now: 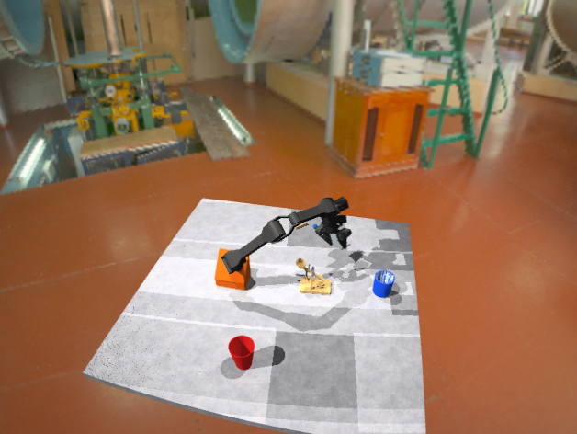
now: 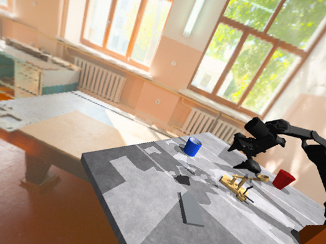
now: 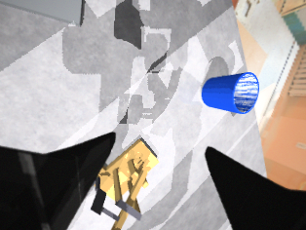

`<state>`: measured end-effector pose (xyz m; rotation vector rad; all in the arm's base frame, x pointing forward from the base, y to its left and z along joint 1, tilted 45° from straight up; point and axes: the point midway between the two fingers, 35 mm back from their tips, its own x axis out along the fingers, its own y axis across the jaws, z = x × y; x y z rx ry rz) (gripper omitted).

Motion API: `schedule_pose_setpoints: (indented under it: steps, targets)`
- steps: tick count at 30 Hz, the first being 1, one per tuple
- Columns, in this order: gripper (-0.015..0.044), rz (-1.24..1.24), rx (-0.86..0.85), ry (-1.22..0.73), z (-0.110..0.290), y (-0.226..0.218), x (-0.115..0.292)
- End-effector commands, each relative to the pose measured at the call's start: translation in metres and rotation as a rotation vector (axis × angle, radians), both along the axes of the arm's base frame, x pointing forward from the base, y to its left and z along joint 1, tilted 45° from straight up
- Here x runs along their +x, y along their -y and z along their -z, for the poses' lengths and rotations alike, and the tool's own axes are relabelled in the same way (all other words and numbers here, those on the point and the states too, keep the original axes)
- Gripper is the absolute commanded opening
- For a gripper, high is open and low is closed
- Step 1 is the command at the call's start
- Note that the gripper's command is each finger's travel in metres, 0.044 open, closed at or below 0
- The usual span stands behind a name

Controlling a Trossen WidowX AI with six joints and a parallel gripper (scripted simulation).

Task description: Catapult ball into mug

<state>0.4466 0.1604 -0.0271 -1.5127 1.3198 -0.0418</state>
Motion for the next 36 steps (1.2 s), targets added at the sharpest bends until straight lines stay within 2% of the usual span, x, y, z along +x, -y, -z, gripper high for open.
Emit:
schedule_pose_setpoints:
  steps: [1, 25, 36]
  targets:
    - [0.0440, 0.045, 0.087, 0.106, -0.017, -0.002, 0.020]
    - [0.0440, 0.290, 0.552, 0.724, -0.136, 0.011, 0.123]
    - [0.0440, 0.296, 0.565, 0.741, -0.140, 0.012, 0.125]
